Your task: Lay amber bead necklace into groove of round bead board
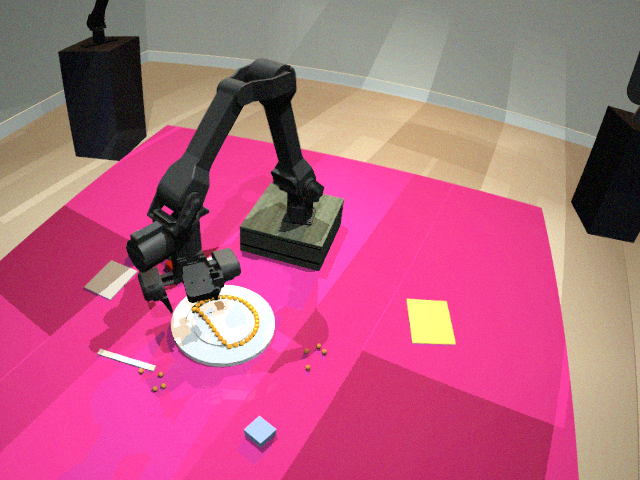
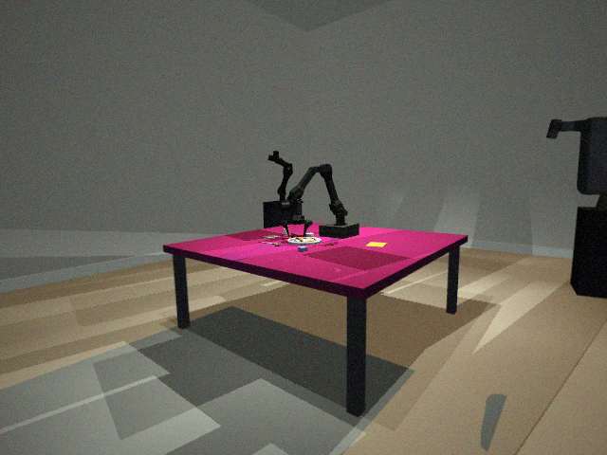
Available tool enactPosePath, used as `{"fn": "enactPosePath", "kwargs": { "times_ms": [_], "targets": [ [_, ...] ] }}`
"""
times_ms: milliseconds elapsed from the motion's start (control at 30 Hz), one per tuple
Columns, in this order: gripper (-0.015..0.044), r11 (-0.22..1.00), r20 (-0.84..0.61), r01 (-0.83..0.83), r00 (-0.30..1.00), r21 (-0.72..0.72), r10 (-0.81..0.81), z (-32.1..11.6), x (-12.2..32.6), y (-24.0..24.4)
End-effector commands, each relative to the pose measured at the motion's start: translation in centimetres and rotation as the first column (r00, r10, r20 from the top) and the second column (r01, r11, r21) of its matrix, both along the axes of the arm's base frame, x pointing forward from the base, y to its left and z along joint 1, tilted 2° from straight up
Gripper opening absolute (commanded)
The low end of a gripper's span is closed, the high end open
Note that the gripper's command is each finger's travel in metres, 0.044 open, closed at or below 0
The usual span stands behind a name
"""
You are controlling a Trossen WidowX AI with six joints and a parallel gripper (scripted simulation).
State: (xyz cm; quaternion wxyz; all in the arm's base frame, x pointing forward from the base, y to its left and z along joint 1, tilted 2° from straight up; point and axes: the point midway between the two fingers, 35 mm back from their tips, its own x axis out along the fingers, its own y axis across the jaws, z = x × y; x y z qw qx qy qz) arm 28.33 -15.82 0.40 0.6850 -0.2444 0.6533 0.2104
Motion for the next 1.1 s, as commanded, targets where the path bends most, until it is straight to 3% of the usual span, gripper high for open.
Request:
{"fn": "enactPosePath", "kwargs": {
  "times_ms": [0,267,667,833,1067],
  "targets": [
    [0.0440,1.000,0.002,-0.006,1.000,0.004,0.006,0.1,0.0,0.0],
    [0.0440,1.000,0.002,-0.006,1.000,0.004,0.006,0.1,0.0,0.0],
    [0.0125,0.952,-0.003,-0.306,0.952,-0.010,0.306,2.6,5.2,5.9],
    [0.0120,0.914,-0.006,-0.406,0.914,-0.014,0.406,3.5,6.7,8.4],
    [0.0120,0.912,-0.006,-0.410,0.912,-0.014,0.409,2.6,6.8,8.5]
  ]
}}
